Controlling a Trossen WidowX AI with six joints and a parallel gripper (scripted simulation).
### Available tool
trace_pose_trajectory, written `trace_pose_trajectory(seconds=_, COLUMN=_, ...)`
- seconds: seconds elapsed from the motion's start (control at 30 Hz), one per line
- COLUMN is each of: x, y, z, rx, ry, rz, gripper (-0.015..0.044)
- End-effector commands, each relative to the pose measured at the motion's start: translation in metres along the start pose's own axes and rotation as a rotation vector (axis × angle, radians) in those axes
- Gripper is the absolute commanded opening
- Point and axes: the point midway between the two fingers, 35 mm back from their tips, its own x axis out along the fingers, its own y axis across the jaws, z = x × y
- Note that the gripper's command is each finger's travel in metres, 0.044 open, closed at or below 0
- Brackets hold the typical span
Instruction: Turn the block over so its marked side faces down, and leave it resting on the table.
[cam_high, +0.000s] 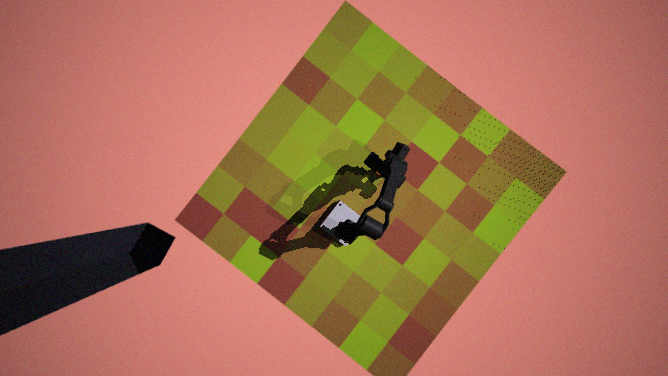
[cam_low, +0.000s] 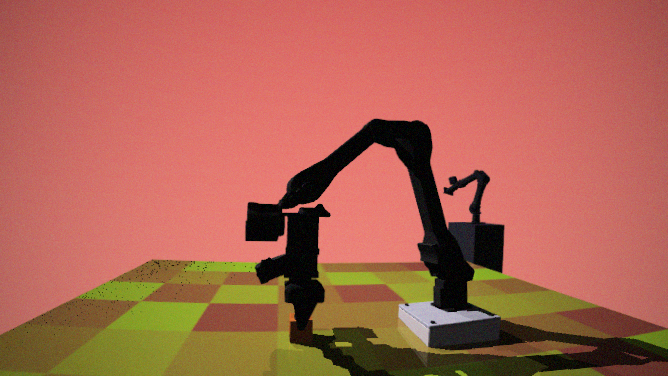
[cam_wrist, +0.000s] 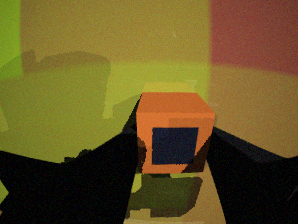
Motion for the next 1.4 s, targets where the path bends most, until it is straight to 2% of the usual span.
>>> trace_pose_trajectory(seconds=0.0, x=-0.01, y=0.0, z=0.0, rx=-0.001, ry=0.001, rz=-0.003, gripper=0.0)
trace_pose_trajectory(seconds=0.1, x=-0.028, y=0.0, z=0.0, rx=-0.001, ry=0.001, rz=-0.002, gripper=0.0)
trace_pose_trajectory(seconds=0.3, x=-0.029, y=0.0, z=0.0, rx=-0.002, ry=-0.01, rz=-0.002, gripper=0.0)
trace_pose_trajectory(seconds=1.37, x=-0.021, y=0.0, z=-0.005, rx=-0.002, ry=-0.517, rz=-0.002, gripper=0.0)
